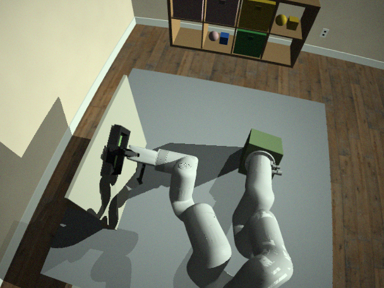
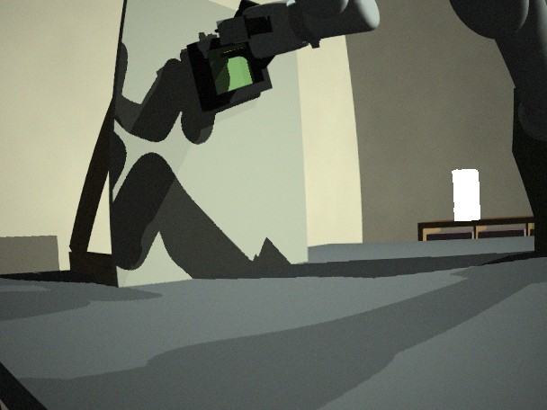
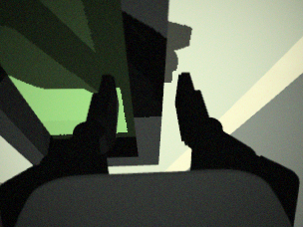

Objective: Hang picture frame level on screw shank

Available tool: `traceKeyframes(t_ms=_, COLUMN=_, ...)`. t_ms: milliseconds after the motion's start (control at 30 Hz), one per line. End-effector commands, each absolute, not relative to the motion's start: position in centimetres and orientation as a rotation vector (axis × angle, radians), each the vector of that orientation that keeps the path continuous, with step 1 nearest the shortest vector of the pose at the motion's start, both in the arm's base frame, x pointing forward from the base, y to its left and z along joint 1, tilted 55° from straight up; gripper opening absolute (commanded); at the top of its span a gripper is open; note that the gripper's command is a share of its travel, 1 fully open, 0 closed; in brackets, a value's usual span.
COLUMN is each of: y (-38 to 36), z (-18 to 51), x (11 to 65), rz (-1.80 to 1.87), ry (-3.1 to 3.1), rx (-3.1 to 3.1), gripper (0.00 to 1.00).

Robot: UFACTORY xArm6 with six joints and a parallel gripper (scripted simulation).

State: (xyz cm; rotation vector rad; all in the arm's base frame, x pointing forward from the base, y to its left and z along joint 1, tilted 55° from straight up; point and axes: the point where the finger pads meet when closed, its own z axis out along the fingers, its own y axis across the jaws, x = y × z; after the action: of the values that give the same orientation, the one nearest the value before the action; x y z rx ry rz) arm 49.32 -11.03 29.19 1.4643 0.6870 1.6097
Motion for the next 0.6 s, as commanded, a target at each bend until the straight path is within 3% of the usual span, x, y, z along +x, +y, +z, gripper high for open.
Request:
traceKeyframes(t_ms=0, y=-11.09, z=29.29, x=49.34, rz=1.61, ry=0.685, rx=1.462, gripper=0.5)
traceKeyframes(t_ms=33, y=-11.09, z=29.29, x=49.34, rz=1.61, ry=0.685, rx=1.462, gripper=0.0)
traceKeyframes(t_ms=567, y=-11.09, z=29.29, x=49.34, rz=1.61, ry=0.685, rx=1.462, gripper=0.0)
